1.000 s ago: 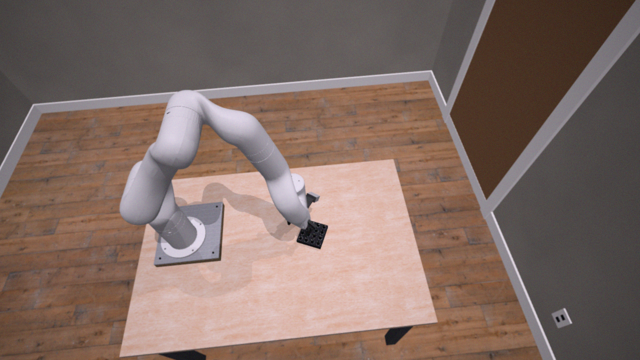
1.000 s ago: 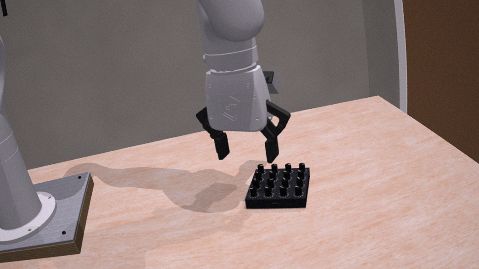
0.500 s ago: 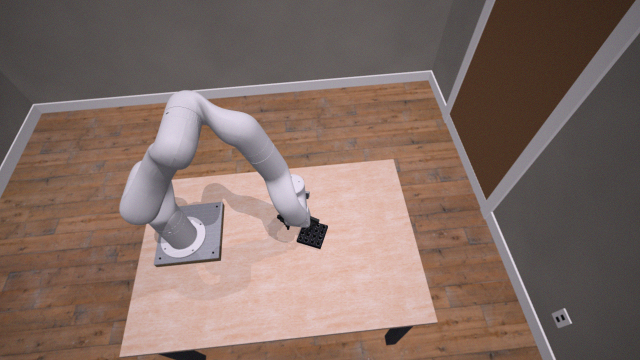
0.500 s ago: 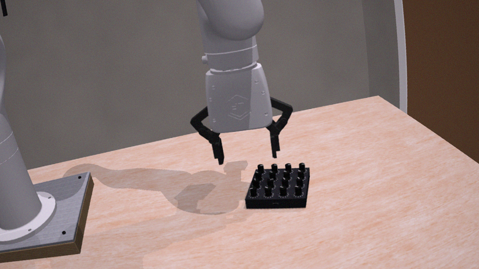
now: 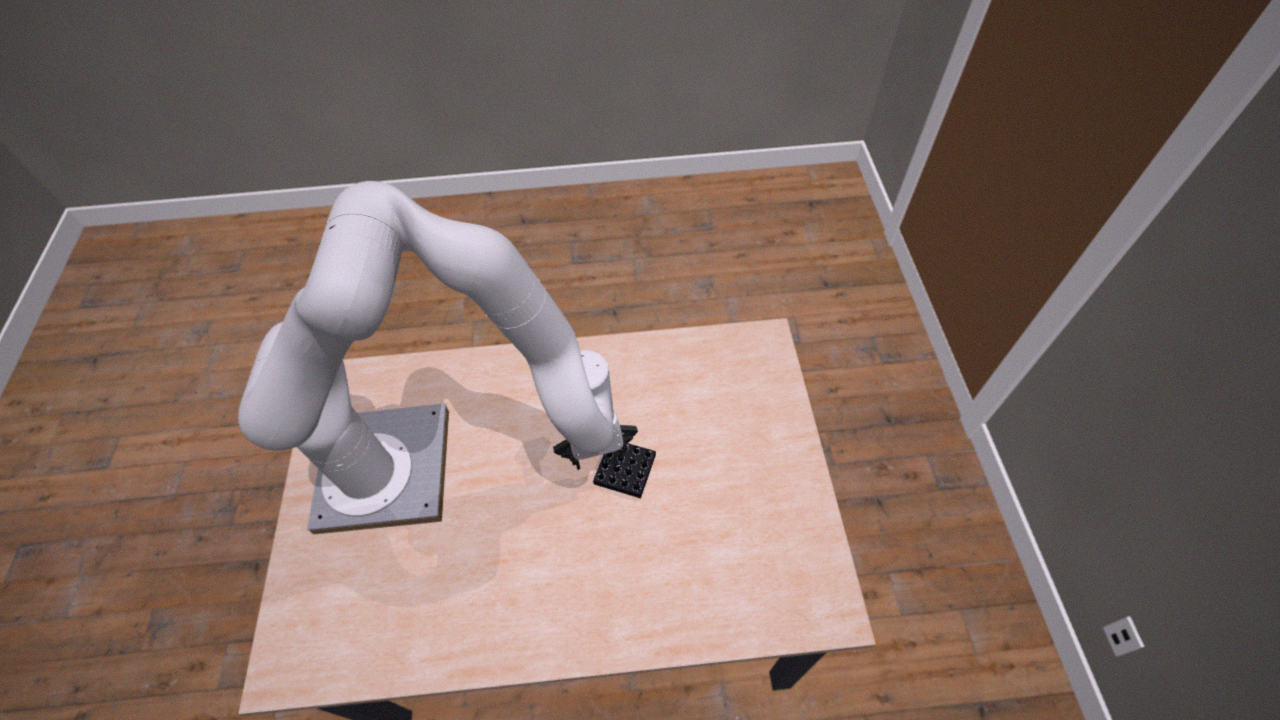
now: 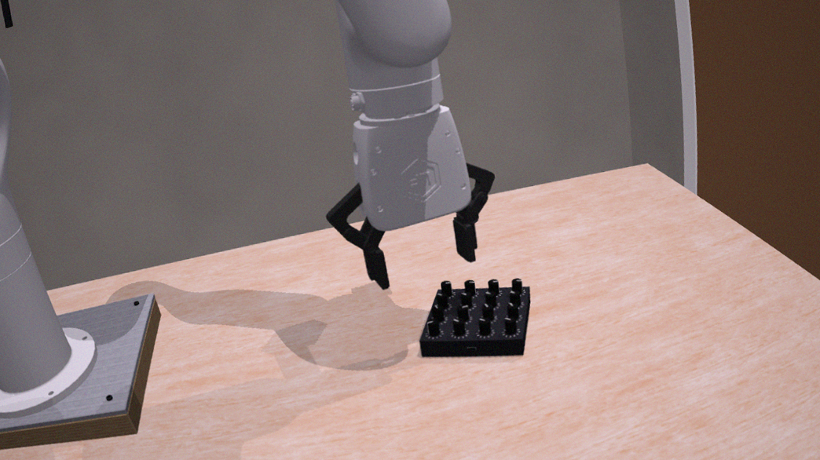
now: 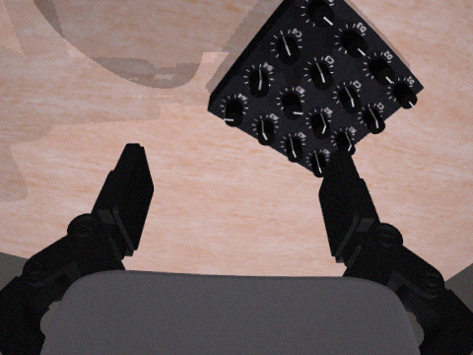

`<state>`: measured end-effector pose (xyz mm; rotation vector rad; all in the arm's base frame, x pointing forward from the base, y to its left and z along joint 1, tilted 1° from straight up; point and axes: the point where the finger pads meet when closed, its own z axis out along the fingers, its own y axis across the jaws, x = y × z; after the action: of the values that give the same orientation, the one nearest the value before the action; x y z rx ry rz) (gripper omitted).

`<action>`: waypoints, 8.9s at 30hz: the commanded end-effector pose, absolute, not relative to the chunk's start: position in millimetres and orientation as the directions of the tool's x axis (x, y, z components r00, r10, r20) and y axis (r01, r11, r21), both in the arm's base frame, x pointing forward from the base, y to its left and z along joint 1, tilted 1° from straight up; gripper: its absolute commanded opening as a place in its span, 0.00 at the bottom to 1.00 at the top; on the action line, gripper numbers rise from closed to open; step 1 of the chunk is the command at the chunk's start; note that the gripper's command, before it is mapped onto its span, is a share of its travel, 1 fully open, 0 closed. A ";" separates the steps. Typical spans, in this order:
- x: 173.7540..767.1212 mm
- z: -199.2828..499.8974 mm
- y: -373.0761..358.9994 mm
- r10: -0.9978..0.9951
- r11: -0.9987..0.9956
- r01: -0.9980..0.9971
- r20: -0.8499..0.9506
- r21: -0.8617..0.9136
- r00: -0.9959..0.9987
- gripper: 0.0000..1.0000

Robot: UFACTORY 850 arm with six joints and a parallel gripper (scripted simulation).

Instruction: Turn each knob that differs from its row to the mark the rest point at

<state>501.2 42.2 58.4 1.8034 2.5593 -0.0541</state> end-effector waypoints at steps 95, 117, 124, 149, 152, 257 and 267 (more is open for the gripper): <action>502.3 48.5 32.1 0.483 0.876 0.483 0.016 -0.012 -0.876 0.19; 501.8 24.5 31.5 0.483 0.876 0.483 0.016 -0.012 -0.876 0.19; 501.8 21.5 31.4 0.483 0.876 0.483 0.016 -0.012 -0.876 0.19; 501.7 20.0 31.4 0.483 0.876 0.483 0.016 -0.012 -0.876 0.19; 501.7 20.0 31.4 0.483 0.876 0.483 0.016 -0.012 -0.876 0.19; 501.5 8.0 31.4 0.483 0.876 0.483 0.016 -0.012 -0.876 0.08; 501.5 8.0 31.4 0.483 0.876 0.483 0.016 -0.012 -0.876 0.08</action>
<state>500.6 31.3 7.4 0.7883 3.0622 -0.0122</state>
